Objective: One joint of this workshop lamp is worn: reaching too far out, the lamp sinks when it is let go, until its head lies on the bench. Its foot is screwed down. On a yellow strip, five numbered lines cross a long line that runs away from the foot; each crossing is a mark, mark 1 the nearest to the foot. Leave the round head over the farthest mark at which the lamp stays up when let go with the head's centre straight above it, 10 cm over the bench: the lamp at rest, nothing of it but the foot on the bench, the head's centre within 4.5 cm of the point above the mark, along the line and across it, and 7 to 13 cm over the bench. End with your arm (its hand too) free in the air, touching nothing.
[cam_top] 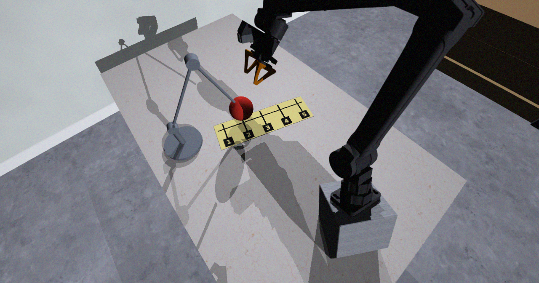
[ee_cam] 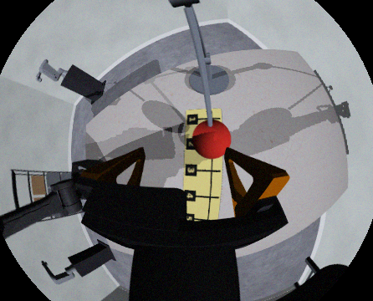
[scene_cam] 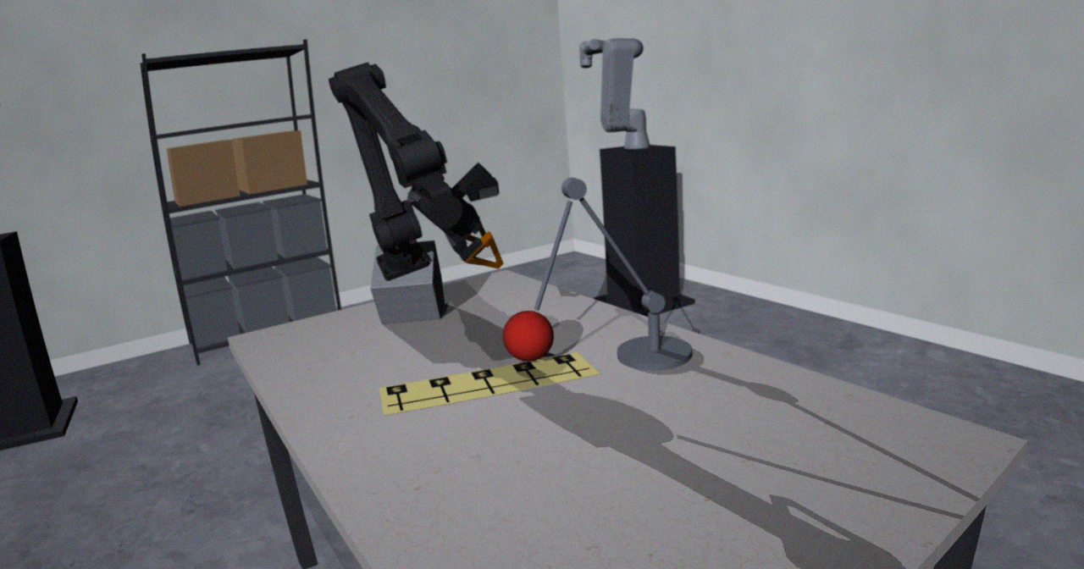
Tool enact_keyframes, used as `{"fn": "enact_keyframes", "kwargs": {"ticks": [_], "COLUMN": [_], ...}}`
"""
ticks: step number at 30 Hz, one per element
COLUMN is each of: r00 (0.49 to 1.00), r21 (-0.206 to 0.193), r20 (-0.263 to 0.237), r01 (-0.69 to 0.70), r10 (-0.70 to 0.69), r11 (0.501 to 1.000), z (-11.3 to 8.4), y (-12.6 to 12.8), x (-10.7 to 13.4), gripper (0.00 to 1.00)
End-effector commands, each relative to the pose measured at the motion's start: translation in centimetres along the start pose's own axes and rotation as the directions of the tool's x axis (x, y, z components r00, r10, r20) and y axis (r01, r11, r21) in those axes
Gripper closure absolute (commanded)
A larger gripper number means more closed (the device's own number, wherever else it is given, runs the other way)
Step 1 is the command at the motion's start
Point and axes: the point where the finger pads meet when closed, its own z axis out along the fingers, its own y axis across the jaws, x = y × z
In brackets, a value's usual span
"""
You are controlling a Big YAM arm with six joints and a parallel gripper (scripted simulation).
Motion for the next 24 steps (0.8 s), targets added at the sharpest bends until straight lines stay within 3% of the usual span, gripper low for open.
{"fn": "enact_keyframes", "kwargs": {"ticks": [1, 24], "r00": [1.0, 1.0], "r21": [0.012, 0.008], "r20": [0.003, 0.002], "r01": [0.009, 0.006], "r10": [-0.009, -0.006], "r11": [1.0, 1.0], "z": [-0.34, -0.32], "y": [-0.19, -0.07], "x": [-0.32, -0.26], "gripper": [0.0, 0.0]}}
